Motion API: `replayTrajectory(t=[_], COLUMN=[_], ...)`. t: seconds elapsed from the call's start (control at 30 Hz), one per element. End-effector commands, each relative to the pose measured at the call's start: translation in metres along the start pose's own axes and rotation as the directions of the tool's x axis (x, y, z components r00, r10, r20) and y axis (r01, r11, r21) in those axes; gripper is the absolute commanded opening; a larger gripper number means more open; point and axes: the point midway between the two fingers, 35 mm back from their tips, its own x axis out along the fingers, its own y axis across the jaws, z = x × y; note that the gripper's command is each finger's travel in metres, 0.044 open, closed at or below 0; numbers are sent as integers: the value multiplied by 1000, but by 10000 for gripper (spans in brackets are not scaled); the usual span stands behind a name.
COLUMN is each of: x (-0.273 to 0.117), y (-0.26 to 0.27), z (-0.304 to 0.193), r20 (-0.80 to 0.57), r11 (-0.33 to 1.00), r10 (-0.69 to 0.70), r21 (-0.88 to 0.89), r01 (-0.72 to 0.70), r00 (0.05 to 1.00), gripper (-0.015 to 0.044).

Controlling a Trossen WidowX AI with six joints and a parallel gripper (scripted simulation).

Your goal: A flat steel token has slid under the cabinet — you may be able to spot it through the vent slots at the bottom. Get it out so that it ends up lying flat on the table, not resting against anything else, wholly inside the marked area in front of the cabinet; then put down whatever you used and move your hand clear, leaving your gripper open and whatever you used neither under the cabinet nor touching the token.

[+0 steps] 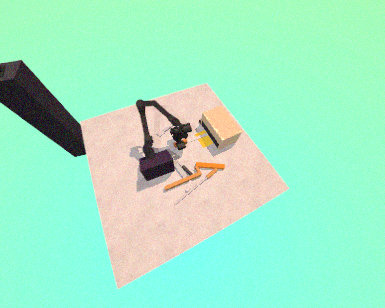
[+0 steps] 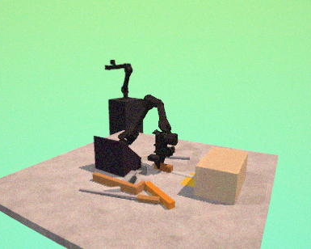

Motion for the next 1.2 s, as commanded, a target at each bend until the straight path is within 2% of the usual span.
replayTrajectory(t=[0.0, 0.57, 1.17], x=[1, 0, -1], y=[0, 0, 1], z=[-8, -17, -16], r20=[-4, -1, -2], r11=[1000, 1000, 991], r10=[-1, 0, -1], r21=[-1, -6, -137], r01=[1, 0, 0], r00=[1000, 1000, 1000], gripper=[0, 0, 0])
